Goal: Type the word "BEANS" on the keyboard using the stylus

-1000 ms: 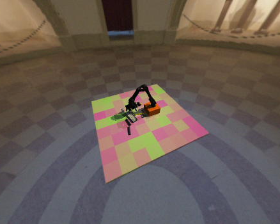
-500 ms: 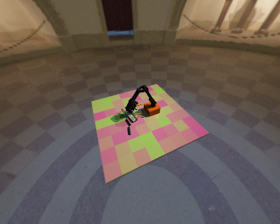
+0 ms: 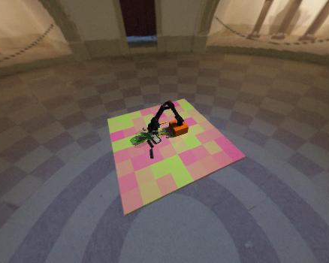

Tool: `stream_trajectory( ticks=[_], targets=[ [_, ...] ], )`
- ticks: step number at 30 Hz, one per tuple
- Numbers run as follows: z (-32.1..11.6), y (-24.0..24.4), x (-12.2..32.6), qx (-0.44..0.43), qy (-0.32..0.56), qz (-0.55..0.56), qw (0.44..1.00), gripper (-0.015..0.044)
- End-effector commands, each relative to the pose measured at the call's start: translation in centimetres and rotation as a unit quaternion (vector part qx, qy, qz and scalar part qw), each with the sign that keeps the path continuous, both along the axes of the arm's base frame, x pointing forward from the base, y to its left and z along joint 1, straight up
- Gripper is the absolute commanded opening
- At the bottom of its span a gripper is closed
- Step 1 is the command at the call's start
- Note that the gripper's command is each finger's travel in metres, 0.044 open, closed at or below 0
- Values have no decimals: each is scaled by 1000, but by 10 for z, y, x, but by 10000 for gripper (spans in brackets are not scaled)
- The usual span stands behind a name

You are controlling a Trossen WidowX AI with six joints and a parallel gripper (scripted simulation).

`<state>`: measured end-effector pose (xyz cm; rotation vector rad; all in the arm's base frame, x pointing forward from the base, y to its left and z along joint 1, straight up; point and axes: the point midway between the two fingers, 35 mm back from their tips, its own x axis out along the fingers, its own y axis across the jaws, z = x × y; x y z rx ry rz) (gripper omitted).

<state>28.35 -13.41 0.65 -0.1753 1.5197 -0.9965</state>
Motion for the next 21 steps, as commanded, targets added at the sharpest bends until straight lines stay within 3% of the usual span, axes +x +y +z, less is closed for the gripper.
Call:
stream_trajectory(
  ticks=[1,11,21],
  targets=[
    [2,2,7,2,32,54,998,0],
    [8,10,23,8,141,206,968,0],
    [15,19,38,7,256,341,904,0]
  ],
)
